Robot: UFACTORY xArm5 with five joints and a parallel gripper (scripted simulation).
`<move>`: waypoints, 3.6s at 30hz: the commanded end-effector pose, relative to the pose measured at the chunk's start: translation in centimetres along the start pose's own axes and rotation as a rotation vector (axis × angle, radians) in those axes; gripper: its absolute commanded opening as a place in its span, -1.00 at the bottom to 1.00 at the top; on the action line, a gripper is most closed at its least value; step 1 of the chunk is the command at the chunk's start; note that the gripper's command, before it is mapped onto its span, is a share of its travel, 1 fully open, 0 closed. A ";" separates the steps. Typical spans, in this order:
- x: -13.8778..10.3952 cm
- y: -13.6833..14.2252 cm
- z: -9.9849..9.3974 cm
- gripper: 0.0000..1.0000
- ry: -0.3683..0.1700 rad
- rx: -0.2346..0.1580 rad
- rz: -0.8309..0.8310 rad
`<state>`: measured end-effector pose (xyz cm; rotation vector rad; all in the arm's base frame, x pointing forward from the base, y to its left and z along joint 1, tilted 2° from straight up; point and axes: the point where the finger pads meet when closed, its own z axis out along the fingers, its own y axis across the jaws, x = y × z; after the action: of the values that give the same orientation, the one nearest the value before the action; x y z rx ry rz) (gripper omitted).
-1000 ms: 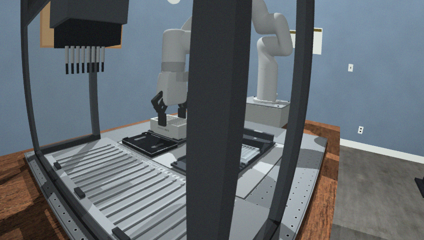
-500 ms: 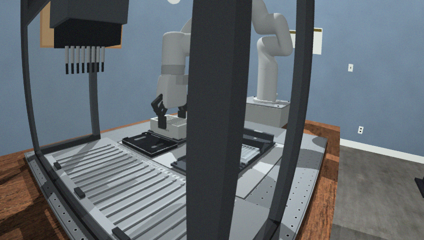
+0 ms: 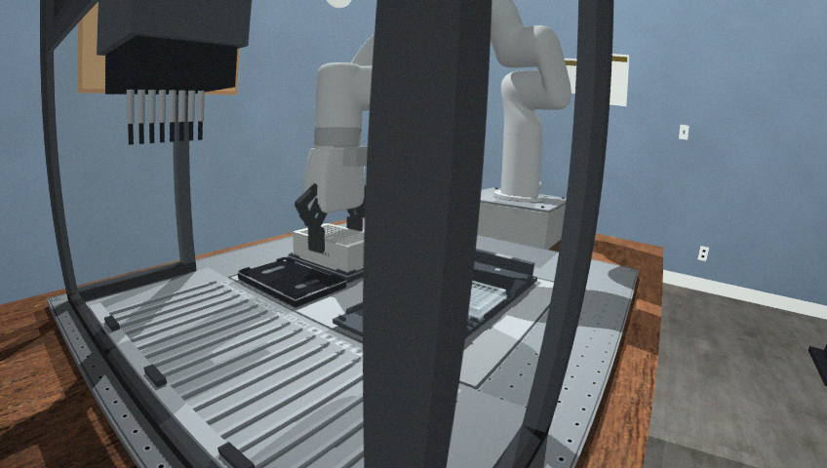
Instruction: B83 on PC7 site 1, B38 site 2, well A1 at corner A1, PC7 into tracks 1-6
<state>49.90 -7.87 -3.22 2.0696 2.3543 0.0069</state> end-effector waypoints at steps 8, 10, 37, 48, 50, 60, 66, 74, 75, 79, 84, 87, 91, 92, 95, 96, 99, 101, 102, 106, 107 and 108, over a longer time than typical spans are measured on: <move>0.0 0.1 -0.2 -1.00 -0.026 0.004 0.000; 0.0 0.1 -0.2 -1.00 -0.026 0.004 0.000; 0.0 0.1 -0.2 -1.00 -0.026 0.004 0.000; 0.0 0.1 -0.2 -1.00 -0.026 0.004 0.000; 0.0 0.1 -0.2 -1.00 -0.026 0.004 0.000; 0.0 0.1 -0.6 -1.00 -0.026 0.004 0.000; 0.0 0.2 -0.9 -1.00 -0.026 0.004 0.000; 0.0 0.2 -1.4 -1.00 -0.026 0.004 0.000; 0.0 0.2 -1.5 -1.00 -0.026 0.004 0.000; 0.0 0.2 -1.6 -1.00 -0.026 0.004 0.000; 0.0 0.2 -1.9 -1.00 -0.026 0.004 0.000; 0.0 0.2 -2.1 -1.00 -0.026 0.004 0.000; 0.0 0.2 -2.2 -1.00 -0.026 0.004 0.000; 0.0 0.2 -2.2 -1.00 -0.026 0.004 0.000; 0.0 0.2 -2.2 -1.00 -0.026 0.004 0.000; 0.0 0.2 -2.2 -1.00 -0.026 0.004 0.000; 0.0 0.2 -2.5 -1.00 -0.026 0.004 0.000; 0.0 0.2 -2.9 -1.00 -0.026 0.004 0.000; 0.0 0.2 -3.0 -1.00 -0.026 0.004 0.000; 0.1 0.2 -3.7 -1.00 -0.026 0.004 0.000; 0.1 0.2 -3.9 -1.00 -0.026 0.003 0.000; 0.1 0.2 -4.0 -1.00 -0.026 0.003 0.000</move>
<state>49.90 -7.78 0.12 2.0693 2.3539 0.0074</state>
